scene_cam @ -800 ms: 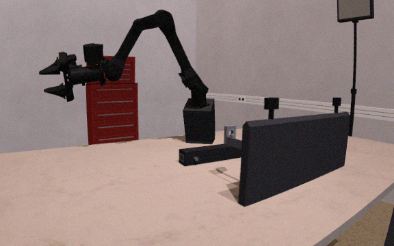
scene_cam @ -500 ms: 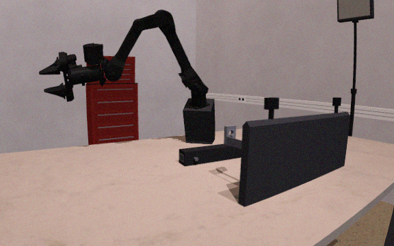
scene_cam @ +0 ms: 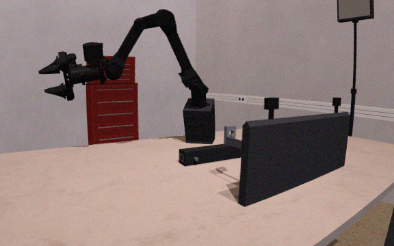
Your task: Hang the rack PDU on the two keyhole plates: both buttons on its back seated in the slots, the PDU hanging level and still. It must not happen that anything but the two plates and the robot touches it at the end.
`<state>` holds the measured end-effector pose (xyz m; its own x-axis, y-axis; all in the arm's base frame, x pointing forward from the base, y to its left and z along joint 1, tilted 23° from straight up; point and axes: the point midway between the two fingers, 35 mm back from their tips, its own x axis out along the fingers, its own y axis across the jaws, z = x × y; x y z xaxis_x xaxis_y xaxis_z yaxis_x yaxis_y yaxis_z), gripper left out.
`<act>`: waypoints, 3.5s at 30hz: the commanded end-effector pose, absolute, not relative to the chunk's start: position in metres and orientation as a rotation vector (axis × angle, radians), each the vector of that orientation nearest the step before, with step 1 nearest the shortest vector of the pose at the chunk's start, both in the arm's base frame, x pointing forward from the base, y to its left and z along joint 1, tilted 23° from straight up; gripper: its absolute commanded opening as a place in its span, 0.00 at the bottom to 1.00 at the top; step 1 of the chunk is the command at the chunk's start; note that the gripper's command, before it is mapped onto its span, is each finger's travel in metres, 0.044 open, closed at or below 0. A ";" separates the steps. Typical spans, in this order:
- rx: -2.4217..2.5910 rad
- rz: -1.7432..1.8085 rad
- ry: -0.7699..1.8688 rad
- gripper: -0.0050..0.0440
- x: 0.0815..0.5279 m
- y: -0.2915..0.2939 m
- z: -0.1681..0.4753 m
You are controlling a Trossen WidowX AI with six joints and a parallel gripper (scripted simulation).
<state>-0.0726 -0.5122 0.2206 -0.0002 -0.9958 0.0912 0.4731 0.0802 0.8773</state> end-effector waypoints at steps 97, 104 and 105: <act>-1.515 0.849 1.145 1.00 0.218 0.009 0.042; -1.515 0.849 1.145 1.00 0.226 0.001 0.015; -1.515 0.849 1.145 1.00 0.226 0.001 0.015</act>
<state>0.2214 0.0026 0.0203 0.2929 -0.2446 -0.9243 -0.9553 -0.0347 -0.2936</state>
